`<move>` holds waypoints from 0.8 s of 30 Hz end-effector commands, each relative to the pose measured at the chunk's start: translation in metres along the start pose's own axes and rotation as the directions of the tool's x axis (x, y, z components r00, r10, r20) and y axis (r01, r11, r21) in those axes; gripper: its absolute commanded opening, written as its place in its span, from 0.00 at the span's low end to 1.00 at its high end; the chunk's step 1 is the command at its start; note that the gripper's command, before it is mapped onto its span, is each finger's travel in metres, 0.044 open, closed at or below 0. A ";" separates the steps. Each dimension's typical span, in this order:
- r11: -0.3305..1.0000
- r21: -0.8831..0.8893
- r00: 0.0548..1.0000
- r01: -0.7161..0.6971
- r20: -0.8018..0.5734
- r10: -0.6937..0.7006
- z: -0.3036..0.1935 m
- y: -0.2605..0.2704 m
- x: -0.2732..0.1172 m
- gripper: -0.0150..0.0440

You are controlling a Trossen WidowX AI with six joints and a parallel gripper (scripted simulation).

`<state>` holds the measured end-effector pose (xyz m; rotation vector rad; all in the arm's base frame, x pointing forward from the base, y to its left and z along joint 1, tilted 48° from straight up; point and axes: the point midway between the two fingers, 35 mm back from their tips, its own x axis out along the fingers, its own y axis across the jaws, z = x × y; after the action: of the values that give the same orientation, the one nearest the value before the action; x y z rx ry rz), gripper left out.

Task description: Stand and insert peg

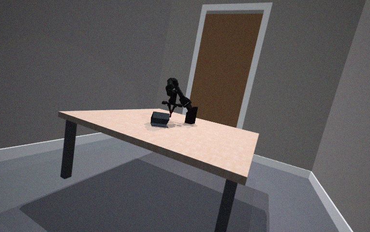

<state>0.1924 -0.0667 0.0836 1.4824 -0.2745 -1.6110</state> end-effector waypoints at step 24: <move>0.999 -0.001 0.998 0.053 -0.046 -0.053 -0.016 0.000 -0.043 0.25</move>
<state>0.1949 -0.0330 0.1075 1.5103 -0.2374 -1.6182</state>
